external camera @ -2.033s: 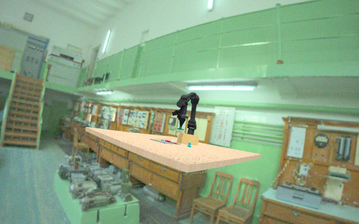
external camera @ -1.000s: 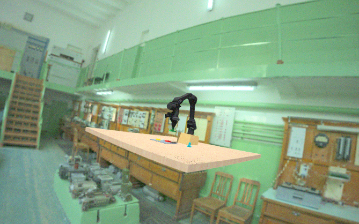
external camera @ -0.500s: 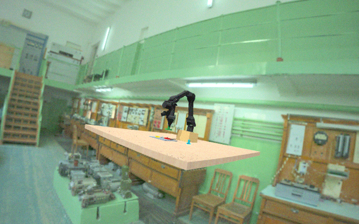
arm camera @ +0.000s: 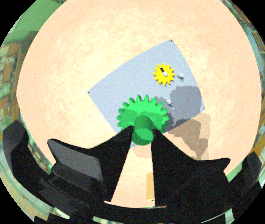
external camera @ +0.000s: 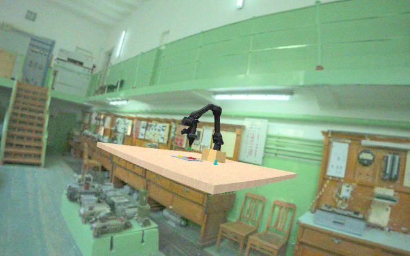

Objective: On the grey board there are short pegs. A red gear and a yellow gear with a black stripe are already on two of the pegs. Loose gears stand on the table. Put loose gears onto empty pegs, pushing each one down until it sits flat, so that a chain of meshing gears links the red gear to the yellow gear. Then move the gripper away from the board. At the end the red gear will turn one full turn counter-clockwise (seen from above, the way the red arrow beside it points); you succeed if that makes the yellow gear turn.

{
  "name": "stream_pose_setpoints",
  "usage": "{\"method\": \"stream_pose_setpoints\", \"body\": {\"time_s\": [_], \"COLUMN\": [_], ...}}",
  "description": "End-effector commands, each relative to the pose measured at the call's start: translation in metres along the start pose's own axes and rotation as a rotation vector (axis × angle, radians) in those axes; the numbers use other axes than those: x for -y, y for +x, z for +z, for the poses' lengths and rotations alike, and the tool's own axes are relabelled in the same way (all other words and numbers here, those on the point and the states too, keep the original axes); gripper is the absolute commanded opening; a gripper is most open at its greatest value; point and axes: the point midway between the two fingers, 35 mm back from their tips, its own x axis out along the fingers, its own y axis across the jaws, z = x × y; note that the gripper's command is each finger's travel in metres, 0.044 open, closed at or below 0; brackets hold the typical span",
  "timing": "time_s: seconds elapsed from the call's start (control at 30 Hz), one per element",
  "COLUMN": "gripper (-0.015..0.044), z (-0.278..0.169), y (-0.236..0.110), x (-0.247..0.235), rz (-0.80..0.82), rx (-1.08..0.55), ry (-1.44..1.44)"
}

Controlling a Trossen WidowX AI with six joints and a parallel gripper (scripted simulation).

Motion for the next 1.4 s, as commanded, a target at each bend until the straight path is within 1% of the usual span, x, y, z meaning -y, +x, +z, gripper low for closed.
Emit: {"method": "stream_pose_setpoints", "body": {"time_s": [0.0,0.5,1.37], "gripper": [0.0,0.0,0.0], "z": [0.004,0.016,0.017], "y": [0.006,0.022,0.018], "x": [0.012,0.045,0.046], "rz": [-0.007,-0.01,-0.01], "rx": [-0.002,-0.003,-0.003], "ry": [-0.003,-0.004,-0.004]}}
